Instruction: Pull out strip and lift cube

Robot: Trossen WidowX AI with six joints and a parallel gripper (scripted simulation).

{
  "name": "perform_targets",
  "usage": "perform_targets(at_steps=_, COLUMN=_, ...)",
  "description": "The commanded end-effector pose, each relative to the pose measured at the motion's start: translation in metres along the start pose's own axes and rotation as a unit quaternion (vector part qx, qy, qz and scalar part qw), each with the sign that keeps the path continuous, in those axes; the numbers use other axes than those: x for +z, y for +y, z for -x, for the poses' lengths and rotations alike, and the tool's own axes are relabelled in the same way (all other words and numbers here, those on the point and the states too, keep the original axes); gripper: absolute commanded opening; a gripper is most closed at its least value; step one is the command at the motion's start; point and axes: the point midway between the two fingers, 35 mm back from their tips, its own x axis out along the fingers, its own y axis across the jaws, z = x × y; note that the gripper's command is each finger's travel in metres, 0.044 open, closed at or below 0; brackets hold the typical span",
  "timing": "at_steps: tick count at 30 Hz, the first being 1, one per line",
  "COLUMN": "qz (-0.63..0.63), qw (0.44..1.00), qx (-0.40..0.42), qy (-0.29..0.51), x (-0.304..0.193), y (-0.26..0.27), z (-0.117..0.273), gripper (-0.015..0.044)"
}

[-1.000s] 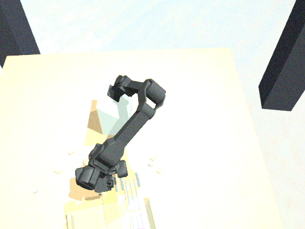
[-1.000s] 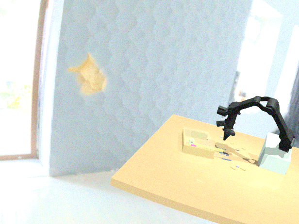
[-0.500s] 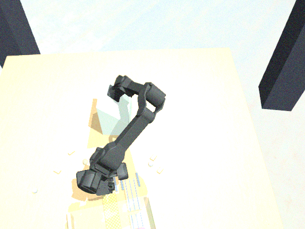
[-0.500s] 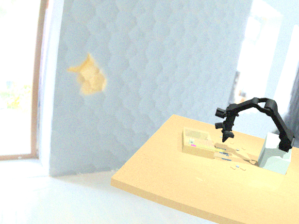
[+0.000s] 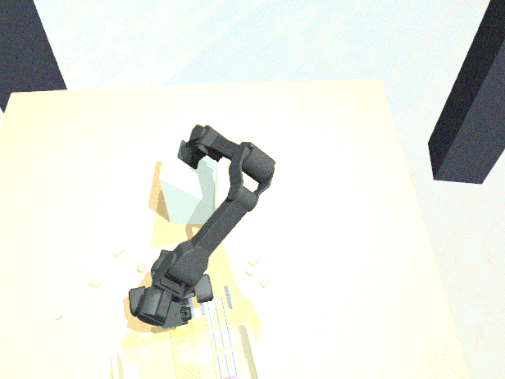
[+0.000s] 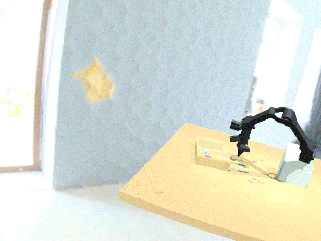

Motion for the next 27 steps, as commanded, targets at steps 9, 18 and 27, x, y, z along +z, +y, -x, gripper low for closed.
perform_targets(at_steps=9, qz=-0.006, qw=1.000, qx=0.005, qy=0.005, x=-0.006, y=0.003, z=-0.023, gripper=0.0000)
perform_targets(at_steps=18, qz=-0.006, qw=1.000, qx=0.005, qy=0.005, x=-0.007, y=0.005, z=-0.034, gripper=0.0000)
perform_targets(at_steps=27, qz=-0.006, qw=1.000, qx=0.005, qy=0.005, x=-0.007, y=0.005, z=-0.034, gripper=0.0000)
